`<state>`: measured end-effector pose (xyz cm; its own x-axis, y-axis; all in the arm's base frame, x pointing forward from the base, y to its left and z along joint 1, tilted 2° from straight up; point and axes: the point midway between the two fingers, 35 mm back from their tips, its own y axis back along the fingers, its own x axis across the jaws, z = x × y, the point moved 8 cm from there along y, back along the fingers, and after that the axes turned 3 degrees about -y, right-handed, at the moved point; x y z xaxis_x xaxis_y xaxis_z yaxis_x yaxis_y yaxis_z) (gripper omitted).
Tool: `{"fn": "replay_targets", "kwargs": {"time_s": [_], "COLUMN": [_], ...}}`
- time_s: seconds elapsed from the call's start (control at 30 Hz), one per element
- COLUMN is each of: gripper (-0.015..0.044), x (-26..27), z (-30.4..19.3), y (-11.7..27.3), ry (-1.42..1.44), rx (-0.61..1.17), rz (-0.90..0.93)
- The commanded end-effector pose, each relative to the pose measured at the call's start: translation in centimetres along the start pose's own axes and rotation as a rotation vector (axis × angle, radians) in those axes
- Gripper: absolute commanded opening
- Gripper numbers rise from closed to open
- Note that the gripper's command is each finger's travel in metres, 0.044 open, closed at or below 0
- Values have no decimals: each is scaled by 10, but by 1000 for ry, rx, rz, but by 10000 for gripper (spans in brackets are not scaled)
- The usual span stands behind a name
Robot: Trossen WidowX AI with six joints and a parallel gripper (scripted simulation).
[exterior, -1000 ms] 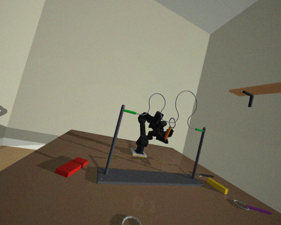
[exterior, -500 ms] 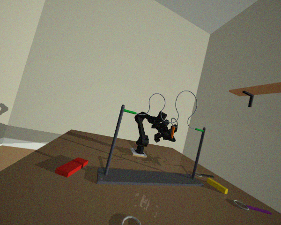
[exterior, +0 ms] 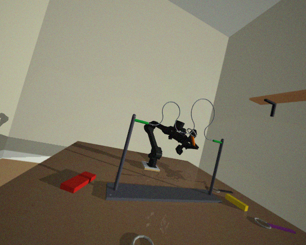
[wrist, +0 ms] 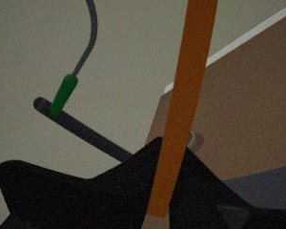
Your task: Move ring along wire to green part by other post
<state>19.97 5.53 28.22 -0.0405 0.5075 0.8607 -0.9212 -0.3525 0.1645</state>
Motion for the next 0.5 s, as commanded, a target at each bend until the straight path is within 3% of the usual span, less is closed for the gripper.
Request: {"fn": "replay_targets", "kwargs": {"time_s": [0.0, 0.47], "gripper": [-150, -150], "x": [12, 52], "z": [1, 5], "y": [-1, -1], "ry": [-70, -376], "rx": [-11, -32], "rz": [48, 225]}}
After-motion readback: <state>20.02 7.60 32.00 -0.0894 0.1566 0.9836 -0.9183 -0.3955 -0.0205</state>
